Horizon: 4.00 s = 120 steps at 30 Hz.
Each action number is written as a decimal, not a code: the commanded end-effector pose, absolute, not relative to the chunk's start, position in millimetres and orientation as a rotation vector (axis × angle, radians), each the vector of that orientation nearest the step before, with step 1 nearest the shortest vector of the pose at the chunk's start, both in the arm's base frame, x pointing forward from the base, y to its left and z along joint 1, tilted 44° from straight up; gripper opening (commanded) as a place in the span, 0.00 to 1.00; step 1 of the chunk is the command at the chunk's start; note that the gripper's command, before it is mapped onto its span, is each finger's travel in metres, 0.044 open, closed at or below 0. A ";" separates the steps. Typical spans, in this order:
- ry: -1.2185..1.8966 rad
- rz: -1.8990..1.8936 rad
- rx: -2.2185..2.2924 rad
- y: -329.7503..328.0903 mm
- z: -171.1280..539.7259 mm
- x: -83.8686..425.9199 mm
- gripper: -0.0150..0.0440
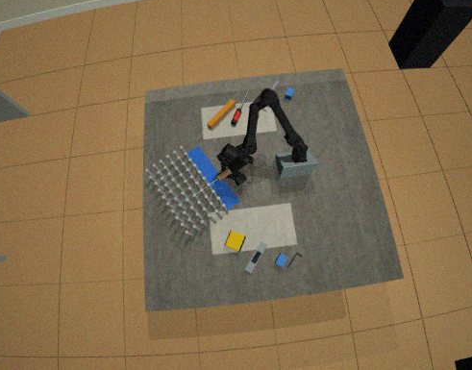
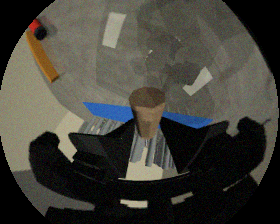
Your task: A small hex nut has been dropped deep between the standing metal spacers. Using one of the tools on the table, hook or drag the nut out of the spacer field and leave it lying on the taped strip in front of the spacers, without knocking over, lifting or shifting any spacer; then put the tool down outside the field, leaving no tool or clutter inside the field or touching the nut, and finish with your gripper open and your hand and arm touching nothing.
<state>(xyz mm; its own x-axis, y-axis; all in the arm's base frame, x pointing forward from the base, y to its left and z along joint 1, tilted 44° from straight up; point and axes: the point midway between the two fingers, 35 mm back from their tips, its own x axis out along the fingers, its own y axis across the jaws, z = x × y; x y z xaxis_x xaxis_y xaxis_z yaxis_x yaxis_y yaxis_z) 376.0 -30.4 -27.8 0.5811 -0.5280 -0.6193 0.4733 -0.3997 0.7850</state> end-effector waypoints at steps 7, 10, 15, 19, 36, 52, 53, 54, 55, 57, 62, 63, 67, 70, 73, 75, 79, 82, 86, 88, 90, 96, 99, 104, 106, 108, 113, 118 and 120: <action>-0.053 -1.082 1.666 -27.7 -29.1 382.7 0.25; -0.053 -1.082 1.667 -26.9 -29.7 384.3 0.25; -0.053 -1.082 1.667 -25.6 -30.8 386.9 0.25; -0.053 -1.082 1.667 -24.5 -31.8 389.0 0.25; -0.052 -1.082 1.668 -26.6 -38.0 393.1 0.25; -0.045 -1.084 1.666 -34.1 -47.6 393.0 0.25; -0.045 -1.084 1.666 -34.1 -47.6 392.9 0.25; -0.045 -1.084 1.666 -34.2 -47.5 392.8 0.25; -0.045 -1.084 1.666 -34.3 -47.4 392.6 0.25; -0.045 -1.084 1.667 -34.5 -47.1 392.0 0.25; -0.045 -1.084 1.667 -35.7 -46.1 389.5 0.25; -0.045 -1.084 1.667 -35.9 -45.9 389.0 0.25; -0.045 -1.084 1.666 -36.9 -45.2 386.9 0.25; -0.045 -1.084 1.666 -37.6 -44.6 385.4 0.25; -0.045 -1.084 1.666 -38.3 -44.1 383.8 0.25; -0.045 -1.084 1.666 -38.8 -43.7 382.8 0.25; -0.044 -1.085 1.666 -39.7 -43.0 380.7 0.25; -0.044 -1.085 1.666 -40.4 -42.4 379.2 0.25; -0.044 -1.085 1.666 -41.4 -41.7 377.1 0.25; -0.044 -1.085 1.666 -41.8 -41.3 376.0 0.25; -0.044 -1.085 1.666 -42.3 -41.0 375.0 0.25; -0.044 -1.085 1.666 -43.7 -39.9 371.9 0.25; -0.044 -1.085 1.666 -44.4 -39.3 370.3 0.25; -0.043 -1.086 1.666 -45.6 -38.4 367.7 0.25; -0.043 -1.086 1.666 -46.1 -38.0 366.6 0.25; -0.043 -1.086 1.666 -46.6 -37.6 365.5 0.25; -0.043 -1.086 1.666 -47.8 -36.7 362.8 0.25; -0.043 -1.086 1.666 -49.1 -35.7 360.1 0.25; -0.043 -1.086 1.666 -49.6 -35.3 359.0 0.25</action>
<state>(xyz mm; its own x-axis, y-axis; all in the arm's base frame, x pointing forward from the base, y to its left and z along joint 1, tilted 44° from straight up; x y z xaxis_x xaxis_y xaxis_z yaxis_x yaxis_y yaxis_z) 360.7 -49.5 -35.9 0.5767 -0.5300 -0.6217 0.4702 -0.4071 0.7831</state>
